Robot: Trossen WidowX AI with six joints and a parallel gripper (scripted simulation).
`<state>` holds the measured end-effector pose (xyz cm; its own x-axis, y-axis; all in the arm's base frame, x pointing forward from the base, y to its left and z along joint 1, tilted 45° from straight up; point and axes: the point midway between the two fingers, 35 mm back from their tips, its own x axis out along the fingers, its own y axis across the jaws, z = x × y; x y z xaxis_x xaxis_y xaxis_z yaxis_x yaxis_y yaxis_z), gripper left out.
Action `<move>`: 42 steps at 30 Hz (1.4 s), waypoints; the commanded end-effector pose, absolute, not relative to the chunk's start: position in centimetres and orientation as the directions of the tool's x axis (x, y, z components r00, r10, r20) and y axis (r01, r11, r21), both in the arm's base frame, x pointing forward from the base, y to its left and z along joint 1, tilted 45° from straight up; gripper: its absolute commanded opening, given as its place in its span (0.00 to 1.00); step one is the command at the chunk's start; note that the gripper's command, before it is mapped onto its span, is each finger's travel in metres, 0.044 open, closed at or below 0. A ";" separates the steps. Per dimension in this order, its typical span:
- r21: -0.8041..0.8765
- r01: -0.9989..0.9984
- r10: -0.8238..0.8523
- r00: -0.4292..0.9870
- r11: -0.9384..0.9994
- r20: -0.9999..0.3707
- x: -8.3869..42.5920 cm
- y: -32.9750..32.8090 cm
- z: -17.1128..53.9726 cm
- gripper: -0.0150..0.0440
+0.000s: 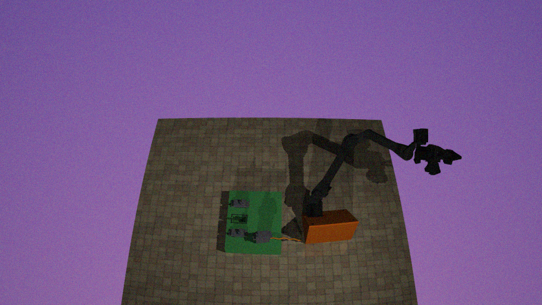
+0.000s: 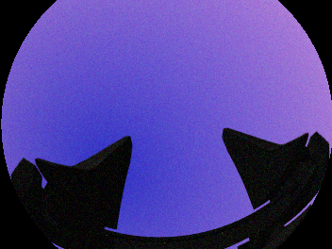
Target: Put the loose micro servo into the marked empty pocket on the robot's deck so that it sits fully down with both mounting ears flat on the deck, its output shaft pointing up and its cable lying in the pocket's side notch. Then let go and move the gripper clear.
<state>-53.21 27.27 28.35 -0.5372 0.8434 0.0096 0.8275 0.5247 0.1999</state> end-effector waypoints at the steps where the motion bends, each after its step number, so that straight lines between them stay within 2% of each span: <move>1: 0.205 0.828 0.845 -0.535 0.523 0.007 -53.1 27.4 28.3 0.98; 2: 0.213 0.827 0.846 -0.533 0.520 0.004 -53.0 27.6 28.2 1.00; 19: 0.559 0.729 0.916 -0.355 0.395 -0.185 -45.5 37.8 22.6 1.00; 32: 0.768 0.514 0.920 -0.134 0.382 -0.368 -35.7 45.1 17.2 1.00; 42: 0.824 0.313 0.854 0.065 0.473 -0.515 -26.2 48.6 12.8 1.00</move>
<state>-29.47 47.78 14.44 0.0018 0.8861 -0.4635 0.3837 0.4274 0.8186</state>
